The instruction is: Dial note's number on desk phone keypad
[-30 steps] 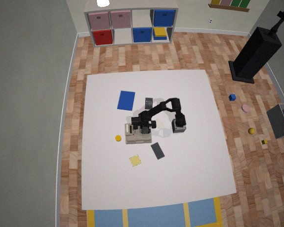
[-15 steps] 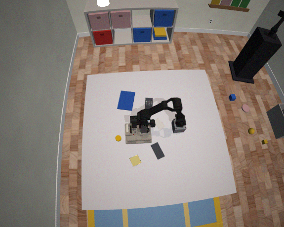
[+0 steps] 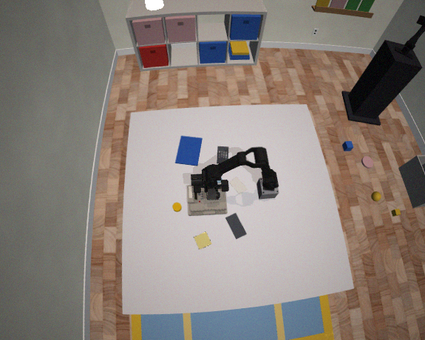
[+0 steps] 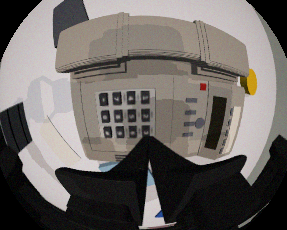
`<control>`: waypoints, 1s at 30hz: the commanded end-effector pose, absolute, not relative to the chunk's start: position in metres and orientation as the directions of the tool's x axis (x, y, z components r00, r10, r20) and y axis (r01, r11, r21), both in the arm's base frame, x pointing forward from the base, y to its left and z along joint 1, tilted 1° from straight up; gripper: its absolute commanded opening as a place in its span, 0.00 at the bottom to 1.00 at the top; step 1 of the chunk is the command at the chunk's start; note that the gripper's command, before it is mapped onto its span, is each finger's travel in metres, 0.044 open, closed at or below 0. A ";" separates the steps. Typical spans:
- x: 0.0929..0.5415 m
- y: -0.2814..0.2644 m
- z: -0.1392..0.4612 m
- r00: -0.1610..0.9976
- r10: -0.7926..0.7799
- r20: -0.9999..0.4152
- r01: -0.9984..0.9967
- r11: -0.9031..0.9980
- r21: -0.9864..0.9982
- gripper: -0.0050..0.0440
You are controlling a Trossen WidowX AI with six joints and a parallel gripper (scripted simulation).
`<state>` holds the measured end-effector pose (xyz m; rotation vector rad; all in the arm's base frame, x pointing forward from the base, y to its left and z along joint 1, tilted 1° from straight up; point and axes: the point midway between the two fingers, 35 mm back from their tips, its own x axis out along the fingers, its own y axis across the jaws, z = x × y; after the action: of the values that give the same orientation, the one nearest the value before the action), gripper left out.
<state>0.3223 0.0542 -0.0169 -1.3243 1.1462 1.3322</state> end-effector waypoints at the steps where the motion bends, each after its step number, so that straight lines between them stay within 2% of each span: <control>1: 0.322 0.054 -0.024 -0.020 -0.011 -1.000 -0.987 -0.161 0.022 0.00; 30: 0.322 0.054 -0.037 -0.020 -0.011 -1.000 -0.987 -0.161 0.022 0.00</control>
<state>0.3231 0.0542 -0.0351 -1.3236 1.1476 1.3335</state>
